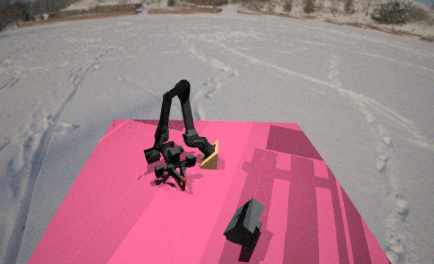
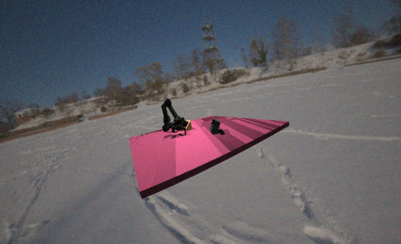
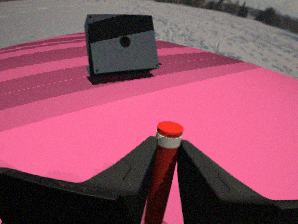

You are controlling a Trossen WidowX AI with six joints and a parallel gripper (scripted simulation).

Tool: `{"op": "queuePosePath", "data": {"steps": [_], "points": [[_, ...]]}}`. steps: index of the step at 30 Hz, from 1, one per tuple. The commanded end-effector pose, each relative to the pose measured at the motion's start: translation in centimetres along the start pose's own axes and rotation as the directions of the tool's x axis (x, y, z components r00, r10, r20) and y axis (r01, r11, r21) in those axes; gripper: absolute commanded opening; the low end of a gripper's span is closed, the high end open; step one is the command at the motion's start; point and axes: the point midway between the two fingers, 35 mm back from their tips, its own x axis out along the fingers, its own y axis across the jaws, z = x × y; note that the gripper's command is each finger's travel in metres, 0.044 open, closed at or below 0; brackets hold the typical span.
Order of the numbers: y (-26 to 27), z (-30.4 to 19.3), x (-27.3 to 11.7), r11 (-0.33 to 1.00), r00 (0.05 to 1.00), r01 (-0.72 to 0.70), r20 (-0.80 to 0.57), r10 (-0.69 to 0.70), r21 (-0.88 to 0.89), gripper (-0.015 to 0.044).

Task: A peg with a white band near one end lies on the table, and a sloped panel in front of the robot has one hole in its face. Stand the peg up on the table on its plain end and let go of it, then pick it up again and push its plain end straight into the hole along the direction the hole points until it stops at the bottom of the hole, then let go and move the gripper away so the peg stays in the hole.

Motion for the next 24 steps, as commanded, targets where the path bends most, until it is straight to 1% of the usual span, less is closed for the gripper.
{"op": "queuePosePath", "data": {"steps": [1, 4, 9, 24], "points": [[-0.20, -0.02, -0.28, 1.000, 0.999, 0.004, 0.034, -0.004, -0.005, 0.0051], [-0.18, -0.12, -0.45, 1.000, 0.998, 0.004, 0.059, -0.003, -0.005, 0.0051], [-0.20, 0.00, -0.50, 1.000, 1.000, 0.004, 0.027, -0.004, -0.005, 0.0051], [-0.10, -0.50, -0.42, 1.000, 1.000, 0.002, 0.028, -0.002, 0.002, 0.0051]]}}
